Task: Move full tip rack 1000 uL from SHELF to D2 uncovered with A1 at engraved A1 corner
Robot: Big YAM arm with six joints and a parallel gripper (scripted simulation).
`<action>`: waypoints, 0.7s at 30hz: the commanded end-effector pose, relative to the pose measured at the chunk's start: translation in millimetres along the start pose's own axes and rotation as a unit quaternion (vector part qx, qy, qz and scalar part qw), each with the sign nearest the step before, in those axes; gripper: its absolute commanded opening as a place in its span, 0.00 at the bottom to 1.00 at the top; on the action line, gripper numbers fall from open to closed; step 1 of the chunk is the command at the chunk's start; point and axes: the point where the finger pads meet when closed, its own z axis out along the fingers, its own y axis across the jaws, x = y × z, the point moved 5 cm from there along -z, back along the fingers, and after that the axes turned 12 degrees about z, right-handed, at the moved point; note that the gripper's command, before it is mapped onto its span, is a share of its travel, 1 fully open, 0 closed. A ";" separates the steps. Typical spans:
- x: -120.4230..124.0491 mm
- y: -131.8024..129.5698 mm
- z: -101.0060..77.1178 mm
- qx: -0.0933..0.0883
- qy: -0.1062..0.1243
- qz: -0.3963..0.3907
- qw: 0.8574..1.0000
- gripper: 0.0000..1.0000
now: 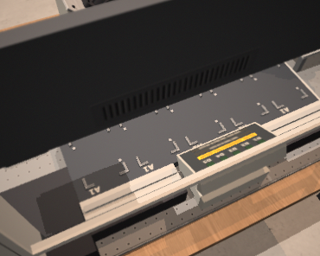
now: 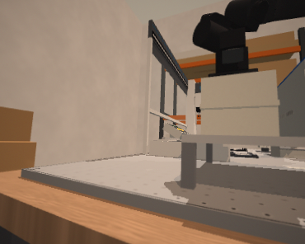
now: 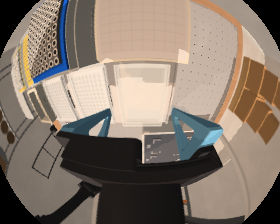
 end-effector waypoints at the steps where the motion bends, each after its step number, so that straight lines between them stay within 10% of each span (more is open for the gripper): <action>1: -16.7 -3.5 -30.3 0.016 -0.023 -0.013 1.000 1.00; 21: -16.2 0.1 -63.9 0.018 -0.025 -0.016 0.999 1.00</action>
